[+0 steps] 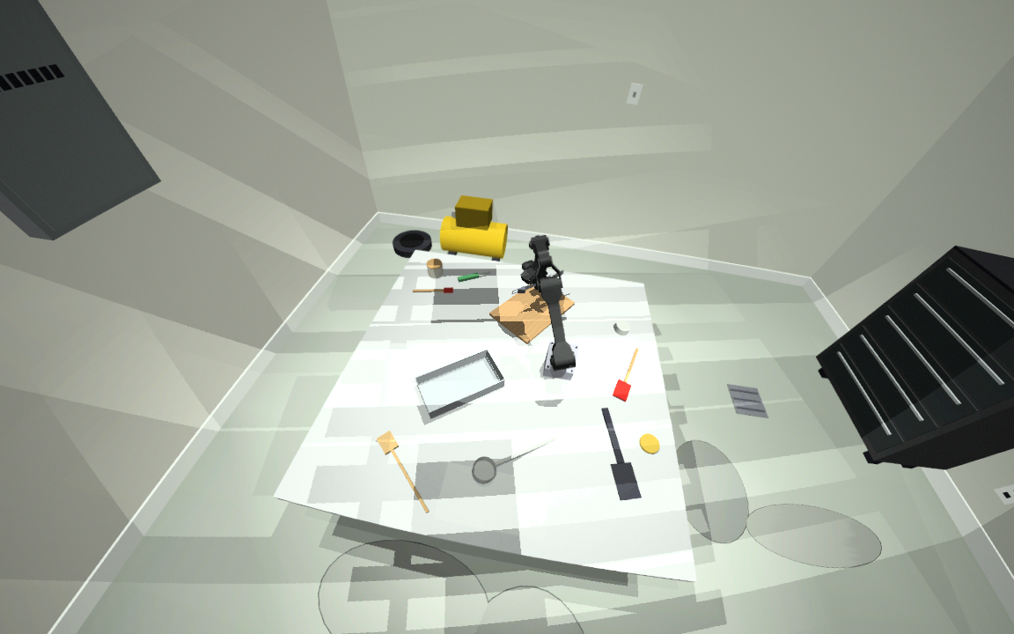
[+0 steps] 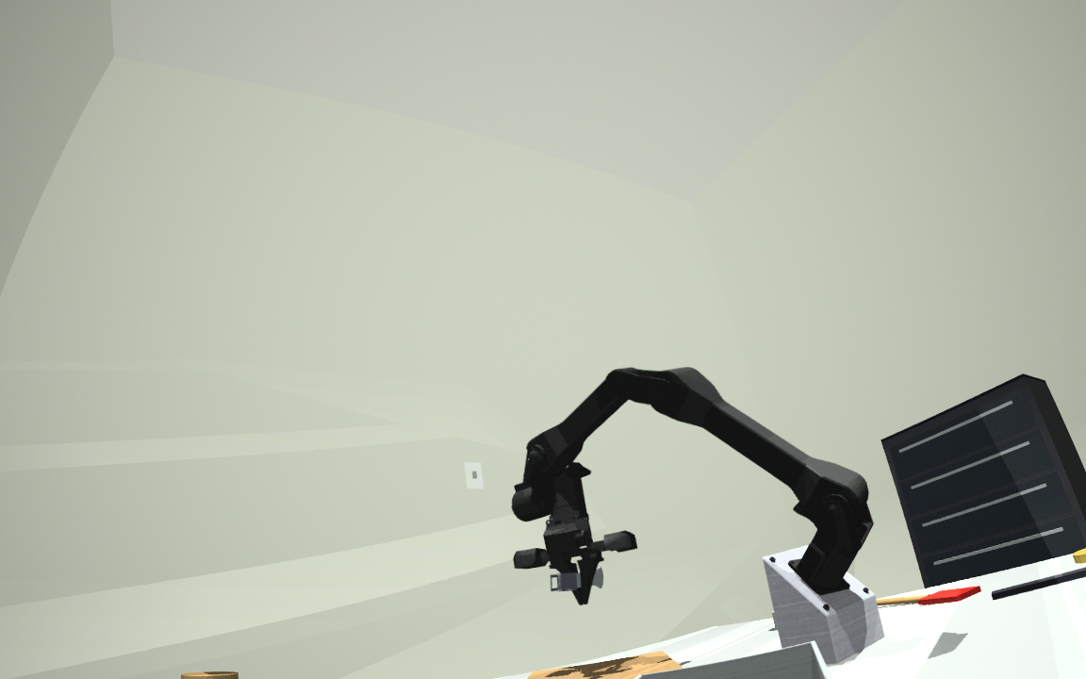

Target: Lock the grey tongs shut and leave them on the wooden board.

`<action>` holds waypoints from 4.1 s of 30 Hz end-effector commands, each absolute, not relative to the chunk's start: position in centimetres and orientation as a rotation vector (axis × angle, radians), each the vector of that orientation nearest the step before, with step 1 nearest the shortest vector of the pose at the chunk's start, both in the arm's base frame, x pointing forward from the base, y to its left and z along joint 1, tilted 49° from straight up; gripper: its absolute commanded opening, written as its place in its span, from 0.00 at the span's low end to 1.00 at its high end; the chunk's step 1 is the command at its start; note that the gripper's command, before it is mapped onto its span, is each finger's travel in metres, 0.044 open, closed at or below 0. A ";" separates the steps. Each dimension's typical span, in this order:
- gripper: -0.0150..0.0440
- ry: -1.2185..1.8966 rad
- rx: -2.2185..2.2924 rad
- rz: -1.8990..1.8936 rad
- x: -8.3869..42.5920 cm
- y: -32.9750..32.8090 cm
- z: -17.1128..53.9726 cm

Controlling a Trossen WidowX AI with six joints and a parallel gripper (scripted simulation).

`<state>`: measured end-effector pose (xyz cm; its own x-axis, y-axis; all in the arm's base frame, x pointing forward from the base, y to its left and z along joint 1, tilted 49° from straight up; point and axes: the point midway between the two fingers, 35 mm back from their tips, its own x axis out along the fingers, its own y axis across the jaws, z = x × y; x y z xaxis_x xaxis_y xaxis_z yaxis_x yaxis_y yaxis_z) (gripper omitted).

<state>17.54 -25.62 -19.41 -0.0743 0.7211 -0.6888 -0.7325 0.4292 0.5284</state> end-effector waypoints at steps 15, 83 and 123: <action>0.00 1.125 -0.008 1.198 17.5 -23.4 -21.6; 1.00 1.124 -0.010 1.202 18.3 -19.6 -22.3; 1.00 1.116 -0.026 1.199 25.0 -21.8 -4.6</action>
